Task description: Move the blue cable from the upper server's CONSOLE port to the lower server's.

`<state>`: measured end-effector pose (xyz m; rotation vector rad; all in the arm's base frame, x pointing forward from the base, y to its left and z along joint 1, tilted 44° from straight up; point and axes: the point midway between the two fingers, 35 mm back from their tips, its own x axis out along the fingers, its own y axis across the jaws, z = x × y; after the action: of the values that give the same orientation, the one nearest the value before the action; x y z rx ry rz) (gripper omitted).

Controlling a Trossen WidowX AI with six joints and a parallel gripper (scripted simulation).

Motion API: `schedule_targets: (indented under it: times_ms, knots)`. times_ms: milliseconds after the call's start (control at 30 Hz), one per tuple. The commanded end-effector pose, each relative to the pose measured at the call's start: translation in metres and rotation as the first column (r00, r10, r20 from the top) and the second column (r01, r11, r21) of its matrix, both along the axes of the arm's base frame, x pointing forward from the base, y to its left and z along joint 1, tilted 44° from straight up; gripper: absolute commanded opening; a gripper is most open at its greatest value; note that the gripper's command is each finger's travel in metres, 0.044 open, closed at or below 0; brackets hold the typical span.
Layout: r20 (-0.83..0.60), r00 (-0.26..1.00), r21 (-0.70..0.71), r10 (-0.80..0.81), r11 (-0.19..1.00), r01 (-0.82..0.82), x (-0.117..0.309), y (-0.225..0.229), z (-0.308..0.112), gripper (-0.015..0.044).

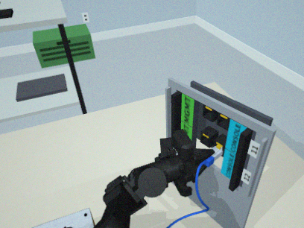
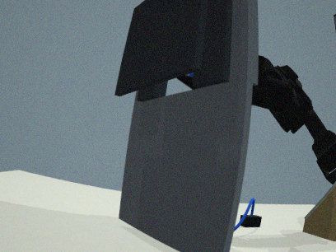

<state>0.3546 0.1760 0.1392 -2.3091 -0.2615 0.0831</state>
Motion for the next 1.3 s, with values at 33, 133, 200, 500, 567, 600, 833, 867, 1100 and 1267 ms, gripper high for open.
schedule_targets:
  times_ms: [33, 133, 200, 500, 567, 600, 833, 867, 1100, 1267]
  knots:
    - [0.007, 1.0, 0.001, 0.007, 1.0, -0.007, 0.0015, 0.0022, 0.0014, 0.0]
    - [0.007, 1.0, 0.001, 0.007, 1.0, -0.007, 0.0021, 0.0025, 0.0012, 0.0]
    - [0.008, 1.0, 0.002, 0.007, 1.0, -0.007, 0.0026, 0.0028, 0.0011, 0.0]
    - [0.008, 1.0, 0.002, 0.007, 1.0, -0.007, 0.0045, 0.0037, 0.0006, 0.0]
    - [0.008, 1.0, 0.002, 0.008, 1.0, -0.008, 0.0049, 0.0039, 0.0005, 0.0]
    - [0.008, 1.0, 0.002, 0.008, 1.0, -0.008, 0.0052, 0.0041, 0.0004, 0.0]
    - [0.009, 1.0, 0.002, 0.008, 1.0, -0.008, 0.0067, 0.0048, 0.0001, 0.0]
    - [0.009, 1.0, 0.002, 0.008, 1.0, -0.008, 0.0069, 0.0049, 0.0001, 0.0]
    - [0.009, 1.0, 0.002, 0.008, 1.0, -0.008, 0.0084, 0.0057, -0.0003, 0.0]
    - [0.009, 1.0, 0.003, 0.008, 1.0, -0.008, 0.0095, 0.0063, -0.0005, 0.0]
